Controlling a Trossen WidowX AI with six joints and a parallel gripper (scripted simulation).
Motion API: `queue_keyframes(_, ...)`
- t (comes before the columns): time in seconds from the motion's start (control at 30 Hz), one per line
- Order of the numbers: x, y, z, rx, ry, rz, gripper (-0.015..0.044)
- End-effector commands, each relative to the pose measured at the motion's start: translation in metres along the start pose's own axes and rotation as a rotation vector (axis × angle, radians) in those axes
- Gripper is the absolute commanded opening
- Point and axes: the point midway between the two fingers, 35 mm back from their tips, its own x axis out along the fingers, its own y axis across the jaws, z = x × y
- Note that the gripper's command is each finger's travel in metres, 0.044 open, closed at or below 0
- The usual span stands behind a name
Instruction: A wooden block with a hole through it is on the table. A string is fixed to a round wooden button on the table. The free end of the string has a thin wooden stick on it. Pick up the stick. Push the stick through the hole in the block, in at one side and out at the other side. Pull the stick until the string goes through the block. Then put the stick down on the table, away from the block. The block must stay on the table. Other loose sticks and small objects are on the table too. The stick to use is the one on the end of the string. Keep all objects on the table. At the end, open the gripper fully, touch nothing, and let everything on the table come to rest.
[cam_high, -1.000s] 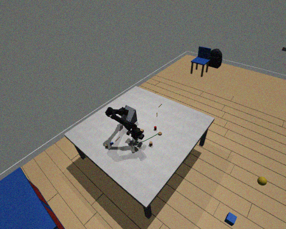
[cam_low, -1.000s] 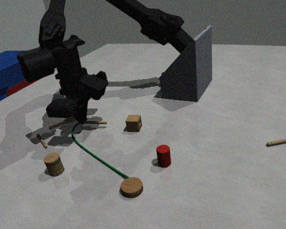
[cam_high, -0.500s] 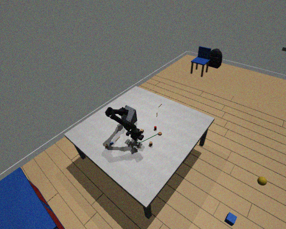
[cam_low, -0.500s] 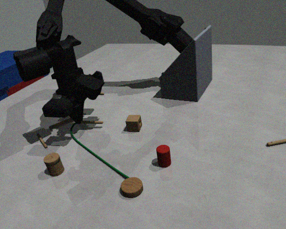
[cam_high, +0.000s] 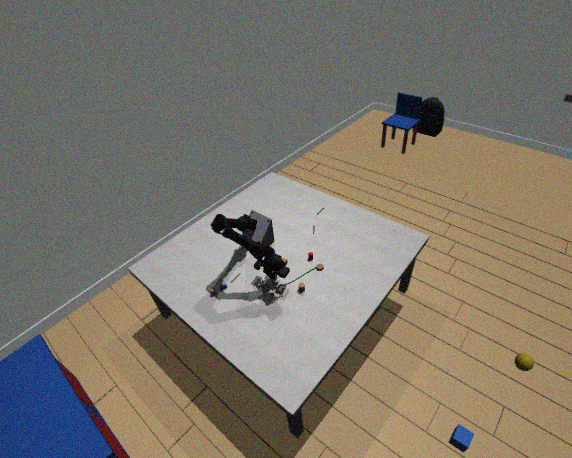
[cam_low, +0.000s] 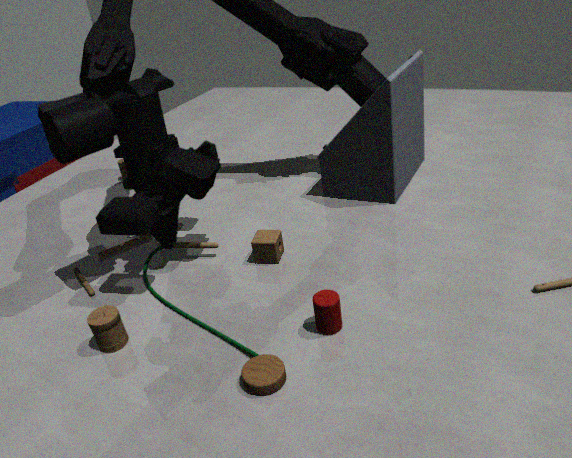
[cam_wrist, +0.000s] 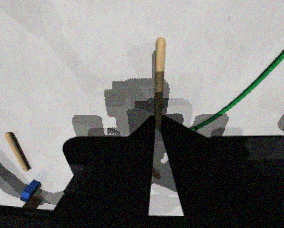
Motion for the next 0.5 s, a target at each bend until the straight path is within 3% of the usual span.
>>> queue_keyframes(0.0, 0.001, 0.001, 0.006, 0.002, 0.001, 0.006, 0.0000)
queue_keyframes(0.47, 0.001, 0.001, 0.025, 0.001, 0.000, 0.006, 0.0000)
